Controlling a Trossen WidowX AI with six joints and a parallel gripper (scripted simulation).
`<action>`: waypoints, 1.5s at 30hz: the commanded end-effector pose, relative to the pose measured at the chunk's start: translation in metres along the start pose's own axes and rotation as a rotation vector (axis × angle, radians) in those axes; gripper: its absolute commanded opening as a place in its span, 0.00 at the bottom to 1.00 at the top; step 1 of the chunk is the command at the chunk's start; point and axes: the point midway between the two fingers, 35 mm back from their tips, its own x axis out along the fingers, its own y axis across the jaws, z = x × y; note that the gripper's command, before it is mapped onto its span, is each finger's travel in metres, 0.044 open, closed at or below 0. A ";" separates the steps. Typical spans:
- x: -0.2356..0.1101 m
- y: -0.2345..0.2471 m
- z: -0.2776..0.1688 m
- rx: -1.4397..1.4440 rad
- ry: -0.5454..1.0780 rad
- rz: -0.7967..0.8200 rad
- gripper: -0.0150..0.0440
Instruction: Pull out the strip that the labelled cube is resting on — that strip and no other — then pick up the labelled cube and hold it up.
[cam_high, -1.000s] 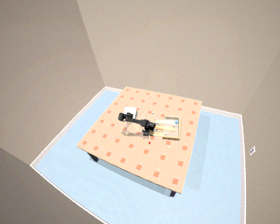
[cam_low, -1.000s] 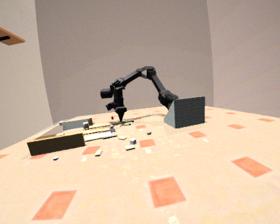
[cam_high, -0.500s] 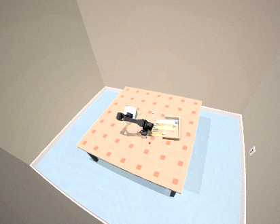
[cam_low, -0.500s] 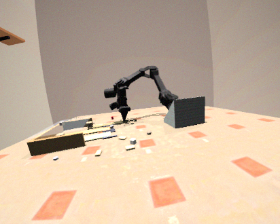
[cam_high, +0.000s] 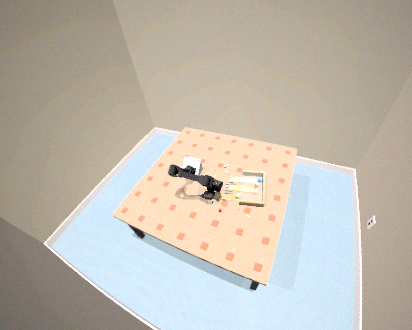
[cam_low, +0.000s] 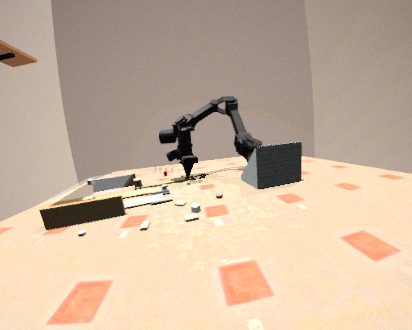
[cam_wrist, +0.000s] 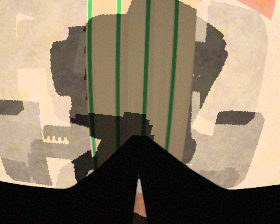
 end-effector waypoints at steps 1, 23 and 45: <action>0.007 0.002 -0.012 -0.005 0.030 0.006 0.25; 0.006 0.001 -0.043 -0.006 0.031 0.006 0.25; 0.006 0.001 -0.043 -0.006 0.031 0.006 0.25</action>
